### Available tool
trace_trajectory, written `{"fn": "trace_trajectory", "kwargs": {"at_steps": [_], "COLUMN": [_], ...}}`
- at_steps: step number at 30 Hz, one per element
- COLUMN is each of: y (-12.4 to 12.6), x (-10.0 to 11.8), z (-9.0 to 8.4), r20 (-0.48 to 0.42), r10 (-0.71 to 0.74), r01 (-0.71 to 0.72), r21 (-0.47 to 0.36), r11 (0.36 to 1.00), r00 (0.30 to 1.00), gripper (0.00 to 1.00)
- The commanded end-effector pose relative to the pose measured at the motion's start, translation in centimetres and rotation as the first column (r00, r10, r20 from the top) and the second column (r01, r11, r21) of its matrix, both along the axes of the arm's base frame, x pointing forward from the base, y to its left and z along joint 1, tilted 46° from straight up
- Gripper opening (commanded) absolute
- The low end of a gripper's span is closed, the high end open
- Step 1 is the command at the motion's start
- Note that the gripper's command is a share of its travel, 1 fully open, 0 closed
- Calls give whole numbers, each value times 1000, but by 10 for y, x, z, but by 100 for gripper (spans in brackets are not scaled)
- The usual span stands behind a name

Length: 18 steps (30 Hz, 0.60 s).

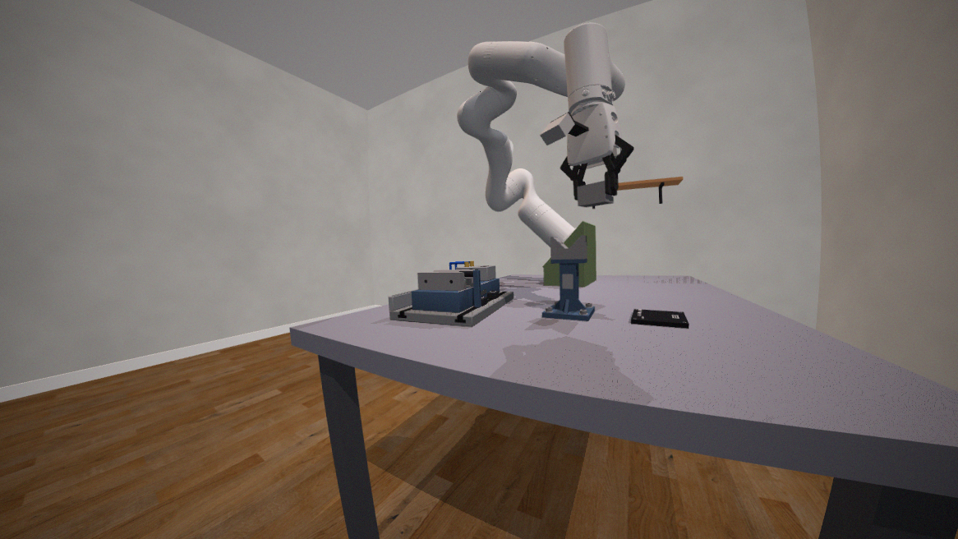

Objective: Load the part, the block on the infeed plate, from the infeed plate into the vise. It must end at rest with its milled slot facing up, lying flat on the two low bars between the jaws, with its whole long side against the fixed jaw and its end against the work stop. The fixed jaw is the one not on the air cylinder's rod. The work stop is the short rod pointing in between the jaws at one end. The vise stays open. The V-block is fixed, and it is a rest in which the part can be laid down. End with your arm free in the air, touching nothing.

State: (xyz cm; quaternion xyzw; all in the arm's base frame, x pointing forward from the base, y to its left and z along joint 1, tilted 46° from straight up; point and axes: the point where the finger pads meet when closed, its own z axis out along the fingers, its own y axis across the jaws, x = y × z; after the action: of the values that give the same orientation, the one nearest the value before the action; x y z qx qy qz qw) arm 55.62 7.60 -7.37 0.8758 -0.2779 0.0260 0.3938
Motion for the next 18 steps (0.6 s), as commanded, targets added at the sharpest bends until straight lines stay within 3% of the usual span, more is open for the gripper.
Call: {"fn": "trace_trajectory", "kwargs": {"at_steps": [1, 18], "y": [-3, -14], "x": [0, -2], "z": [4, 16], "r20": [77, 297], "r10": [-66, -263], "r01": [68, 283], "r21": [-15, -27], "r11": [998, 959], "r00": [995, 918], "gripper": [0, 0]}}
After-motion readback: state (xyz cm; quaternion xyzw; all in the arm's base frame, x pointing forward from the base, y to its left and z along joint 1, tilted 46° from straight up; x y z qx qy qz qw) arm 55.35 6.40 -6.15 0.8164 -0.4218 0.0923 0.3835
